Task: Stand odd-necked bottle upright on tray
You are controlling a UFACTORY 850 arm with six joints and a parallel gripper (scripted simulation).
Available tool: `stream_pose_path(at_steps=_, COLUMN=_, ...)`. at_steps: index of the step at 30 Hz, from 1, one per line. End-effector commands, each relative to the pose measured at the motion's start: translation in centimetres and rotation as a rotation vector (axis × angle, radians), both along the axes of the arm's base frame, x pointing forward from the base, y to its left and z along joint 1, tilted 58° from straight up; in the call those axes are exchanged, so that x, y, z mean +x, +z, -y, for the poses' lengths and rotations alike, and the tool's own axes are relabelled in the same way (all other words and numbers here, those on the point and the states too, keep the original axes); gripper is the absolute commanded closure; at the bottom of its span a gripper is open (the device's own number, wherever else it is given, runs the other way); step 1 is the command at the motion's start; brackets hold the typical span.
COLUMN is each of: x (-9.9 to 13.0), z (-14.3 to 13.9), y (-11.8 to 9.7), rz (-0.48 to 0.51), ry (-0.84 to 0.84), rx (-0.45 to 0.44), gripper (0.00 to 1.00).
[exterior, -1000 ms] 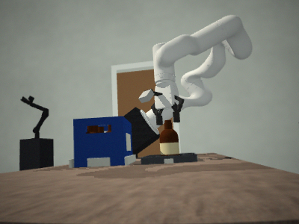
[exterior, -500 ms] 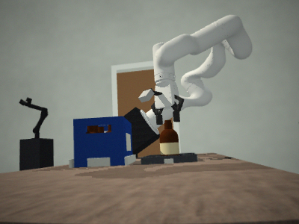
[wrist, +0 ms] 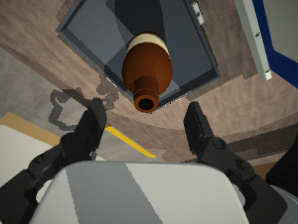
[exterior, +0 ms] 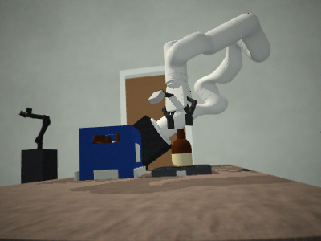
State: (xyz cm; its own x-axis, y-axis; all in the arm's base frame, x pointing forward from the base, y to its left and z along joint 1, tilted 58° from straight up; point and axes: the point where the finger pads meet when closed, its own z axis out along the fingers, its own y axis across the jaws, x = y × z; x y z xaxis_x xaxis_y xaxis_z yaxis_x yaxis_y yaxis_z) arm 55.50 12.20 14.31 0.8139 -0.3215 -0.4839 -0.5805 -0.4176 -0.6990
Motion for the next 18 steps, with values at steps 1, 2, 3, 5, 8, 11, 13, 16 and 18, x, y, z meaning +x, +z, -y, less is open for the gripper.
stream_pose_path(at_steps=1, x=0.0, z=0.7, y=0.4, rz=0.001, ry=-0.001, rx=0.000, gripper=0.00)
stream_pose_path(at_steps=2, x=0.0, z=0.9, y=0.6, rz=0.001, ry=-0.001, rx=0.000, gripper=0.00)
stream_pose_path(at_steps=3, x=0.0, z=1.1, y=0.7, rz=0.001, ry=-0.001, rx=0.000, gripper=0.00)
stream_pose_path(at_steps=5, x=0.0, z=1.6, y=1.0, rz=0.001, ry=-0.001, rx=0.000, gripper=0.00)
stream_pose_path(at_steps=8, x=0.0, z=2.3, y=1.4, rz=0.001, ry=-0.001, rx=0.000, gripper=0.00)
stream_pose_path(at_steps=11, x=0.0, z=2.9, y=1.8, rz=0.001, ry=-0.001, rx=0.000, gripper=0.00)
stream_pose_path(at_steps=13, x=-0.1, z=3.4, y=2.1, rz=0.001, ry=-0.001, rx=0.000, gripper=0.00)
stream_pose_path(at_steps=16, x=-0.1, z=3.6, y=2.2, rz=0.001, ry=-0.001, rx=0.000, gripper=0.00)
stream_pose_path(at_steps=18, x=-0.1, z=4.0, y=2.5, rz=0.001, ry=-0.001, rx=0.000, gripper=0.00)
